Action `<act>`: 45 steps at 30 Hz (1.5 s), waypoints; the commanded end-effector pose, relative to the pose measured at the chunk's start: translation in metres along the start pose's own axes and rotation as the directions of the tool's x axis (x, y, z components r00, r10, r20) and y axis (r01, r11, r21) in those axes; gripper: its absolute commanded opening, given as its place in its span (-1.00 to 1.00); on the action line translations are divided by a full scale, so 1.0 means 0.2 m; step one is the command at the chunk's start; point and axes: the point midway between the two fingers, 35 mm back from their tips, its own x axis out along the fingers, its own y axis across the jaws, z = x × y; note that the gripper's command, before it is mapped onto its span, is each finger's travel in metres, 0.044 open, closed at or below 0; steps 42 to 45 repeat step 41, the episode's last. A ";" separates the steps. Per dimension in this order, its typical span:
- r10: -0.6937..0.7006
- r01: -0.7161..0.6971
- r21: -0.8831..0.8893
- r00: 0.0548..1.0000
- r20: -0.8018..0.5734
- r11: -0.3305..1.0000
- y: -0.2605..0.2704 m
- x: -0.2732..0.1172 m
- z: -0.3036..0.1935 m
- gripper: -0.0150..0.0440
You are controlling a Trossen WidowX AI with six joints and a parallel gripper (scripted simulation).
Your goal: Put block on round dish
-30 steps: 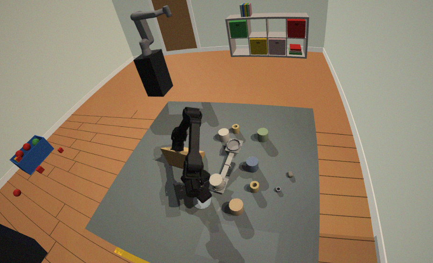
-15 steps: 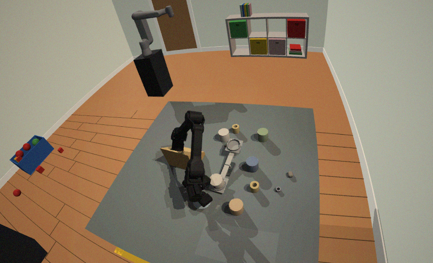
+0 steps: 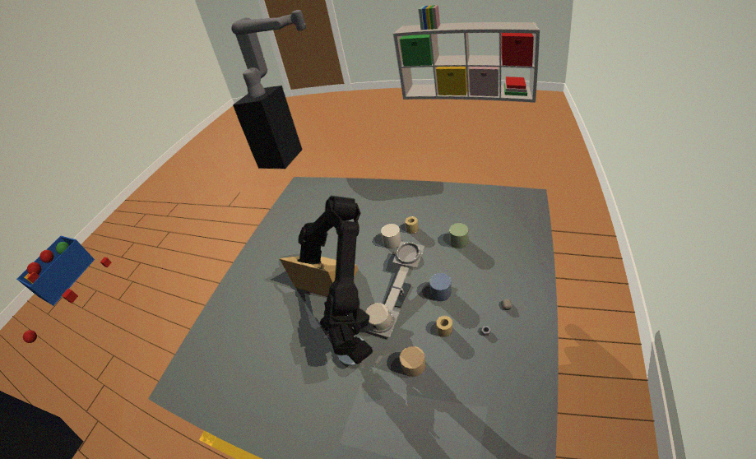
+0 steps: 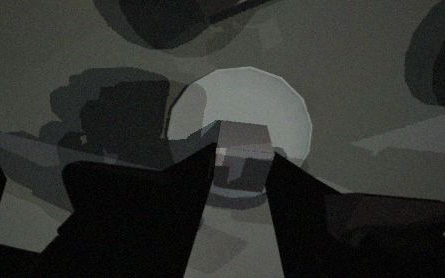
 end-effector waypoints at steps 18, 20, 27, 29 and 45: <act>0.002 -0.002 0.004 1.000 0.000 1.000 0.00 -0.14 0.00 1.00; 0.005 -0.005 0.007 1.000 0.002 1.000 0.00 -0.27 0.00 1.00; 0.002 -0.002 0.008 1.000 0.002 1.000 0.00 -0.33 -0.01 1.00; -0.005 0.005 0.010 1.000 0.002 1.000 0.00 -0.45 -0.01 1.00; -0.007 0.007 0.011 1.000 0.002 1.000 0.01 -0.50 -0.01 1.00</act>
